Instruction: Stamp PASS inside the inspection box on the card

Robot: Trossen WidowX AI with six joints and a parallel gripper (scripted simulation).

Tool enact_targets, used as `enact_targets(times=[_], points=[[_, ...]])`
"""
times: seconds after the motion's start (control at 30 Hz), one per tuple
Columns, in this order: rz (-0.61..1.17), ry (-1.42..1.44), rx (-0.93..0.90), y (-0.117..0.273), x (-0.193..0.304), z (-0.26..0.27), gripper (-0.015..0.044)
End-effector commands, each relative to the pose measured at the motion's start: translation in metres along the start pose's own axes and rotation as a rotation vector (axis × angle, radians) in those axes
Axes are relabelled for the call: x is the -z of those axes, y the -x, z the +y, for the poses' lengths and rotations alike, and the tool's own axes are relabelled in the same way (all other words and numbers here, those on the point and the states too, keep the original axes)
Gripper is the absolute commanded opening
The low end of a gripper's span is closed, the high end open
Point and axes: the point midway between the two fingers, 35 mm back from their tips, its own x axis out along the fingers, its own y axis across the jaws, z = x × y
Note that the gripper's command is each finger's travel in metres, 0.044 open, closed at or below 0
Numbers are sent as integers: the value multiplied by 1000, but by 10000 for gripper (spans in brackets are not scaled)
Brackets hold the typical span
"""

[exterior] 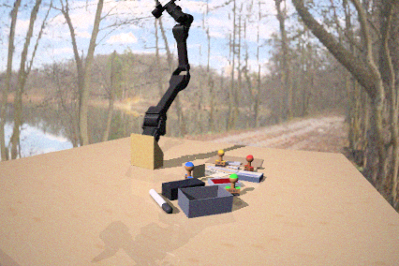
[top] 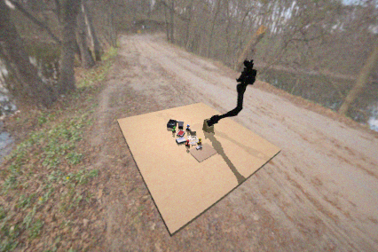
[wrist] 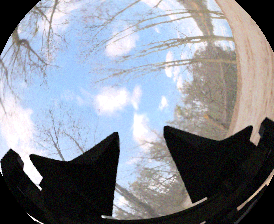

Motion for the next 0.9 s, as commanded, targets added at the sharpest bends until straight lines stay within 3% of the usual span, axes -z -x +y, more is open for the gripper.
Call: enact_targets(times=[0.0, 0.4, 0.87], points=[[160, 112, -76, 1, 65, 19, 211], [633, 430, -406, 72, 252, 78, 211], [1134, 731, -883, 247, 419, 103, 211]])
